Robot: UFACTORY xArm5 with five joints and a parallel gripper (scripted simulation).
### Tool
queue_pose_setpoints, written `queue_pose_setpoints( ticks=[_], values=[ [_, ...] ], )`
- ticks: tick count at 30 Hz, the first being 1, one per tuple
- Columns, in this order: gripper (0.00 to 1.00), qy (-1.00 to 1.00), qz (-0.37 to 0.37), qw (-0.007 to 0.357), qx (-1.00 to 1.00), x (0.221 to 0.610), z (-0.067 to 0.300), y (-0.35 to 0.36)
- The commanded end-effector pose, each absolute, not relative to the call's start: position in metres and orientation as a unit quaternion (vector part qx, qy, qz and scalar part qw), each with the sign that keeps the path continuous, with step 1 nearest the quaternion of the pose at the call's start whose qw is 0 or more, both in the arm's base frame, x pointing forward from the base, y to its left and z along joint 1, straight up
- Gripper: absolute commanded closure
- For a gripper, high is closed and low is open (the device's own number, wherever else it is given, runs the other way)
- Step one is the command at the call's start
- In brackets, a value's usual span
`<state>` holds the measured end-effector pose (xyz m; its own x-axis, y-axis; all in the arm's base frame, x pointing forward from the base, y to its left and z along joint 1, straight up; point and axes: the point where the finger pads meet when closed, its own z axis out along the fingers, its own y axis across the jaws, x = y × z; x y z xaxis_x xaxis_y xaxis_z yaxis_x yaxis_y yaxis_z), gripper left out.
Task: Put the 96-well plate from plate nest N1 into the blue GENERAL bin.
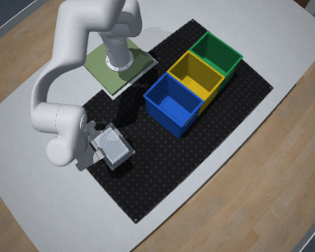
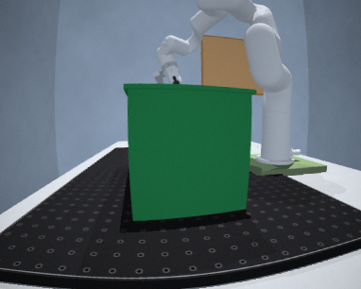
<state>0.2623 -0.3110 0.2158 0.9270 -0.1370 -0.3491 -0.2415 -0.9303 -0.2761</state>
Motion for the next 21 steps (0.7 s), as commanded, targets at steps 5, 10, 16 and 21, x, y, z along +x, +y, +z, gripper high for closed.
queue_pose_setpoints(
  ticks=[5, 10, 16, 21],
  values=[
    [0.0, 0.072, 0.088, 0.084, -0.99, 0.273, 0.232, -0.299],
    [0.0, 0.05, 0.03, 0.029, -0.998, 0.278, 0.238, -0.292],
    [0.0, 0.038, -0.002, -0.002, -0.999, 0.281, 0.244, -0.286],
    [0.0, 0.038, -0.002, -0.002, -0.999, 0.281, 0.244, -0.286]
  ],
)
